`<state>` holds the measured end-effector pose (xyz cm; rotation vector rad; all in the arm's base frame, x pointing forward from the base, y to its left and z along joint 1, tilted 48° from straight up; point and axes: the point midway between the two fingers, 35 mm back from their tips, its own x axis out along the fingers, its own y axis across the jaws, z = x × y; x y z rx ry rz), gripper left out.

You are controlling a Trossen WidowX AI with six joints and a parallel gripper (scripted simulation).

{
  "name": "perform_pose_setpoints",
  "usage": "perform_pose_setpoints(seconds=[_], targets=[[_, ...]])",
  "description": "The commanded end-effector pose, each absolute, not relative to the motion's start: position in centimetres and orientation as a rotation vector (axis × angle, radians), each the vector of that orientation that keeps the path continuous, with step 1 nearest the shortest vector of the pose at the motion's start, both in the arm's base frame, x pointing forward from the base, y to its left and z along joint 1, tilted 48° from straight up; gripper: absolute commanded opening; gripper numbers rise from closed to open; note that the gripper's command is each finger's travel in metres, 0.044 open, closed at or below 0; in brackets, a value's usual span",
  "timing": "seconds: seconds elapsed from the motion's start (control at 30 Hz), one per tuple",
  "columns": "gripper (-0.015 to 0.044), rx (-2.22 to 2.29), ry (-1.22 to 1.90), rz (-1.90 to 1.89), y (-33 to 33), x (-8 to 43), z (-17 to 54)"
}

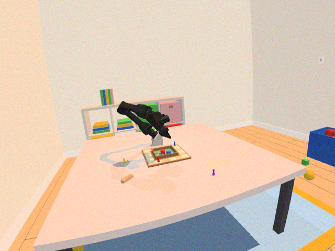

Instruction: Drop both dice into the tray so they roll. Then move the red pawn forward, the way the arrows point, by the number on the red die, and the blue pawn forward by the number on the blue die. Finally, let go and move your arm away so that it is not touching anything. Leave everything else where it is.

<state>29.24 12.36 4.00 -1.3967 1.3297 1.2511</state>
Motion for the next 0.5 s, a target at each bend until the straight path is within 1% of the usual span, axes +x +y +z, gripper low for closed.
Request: perform_pose_setpoints(seconds=[0.0, 0.1, 0.13, 0.27, 0.3, 0.33, 0.4, 0.47], targets=[[0.044, -1.638, 1.569, 1.066, 11.8, 28.8, 1.7], [0.044, -1.887, 1.662, 0.85, 11.8, 29.3, 0.9], [0.044, -1.888, 1.663, 0.849, 11.7, 29.1, 0.9], [0.044, -1.911, 1.68, 0.825, 11.4, 25.3, 0.8], [0.044, -1.848, 1.663, 0.896, 11.8, 27.5, 0.5], [0.044, -1.848, 1.663, 0.896, 11.8, 27.5, 0.5], [0.0387, -1.798, 1.671, 0.812, 11.5, 28.2, 0.8], [0.0335, -1.652, 1.681, 0.582, 10.5, 30.3, 1.7]])
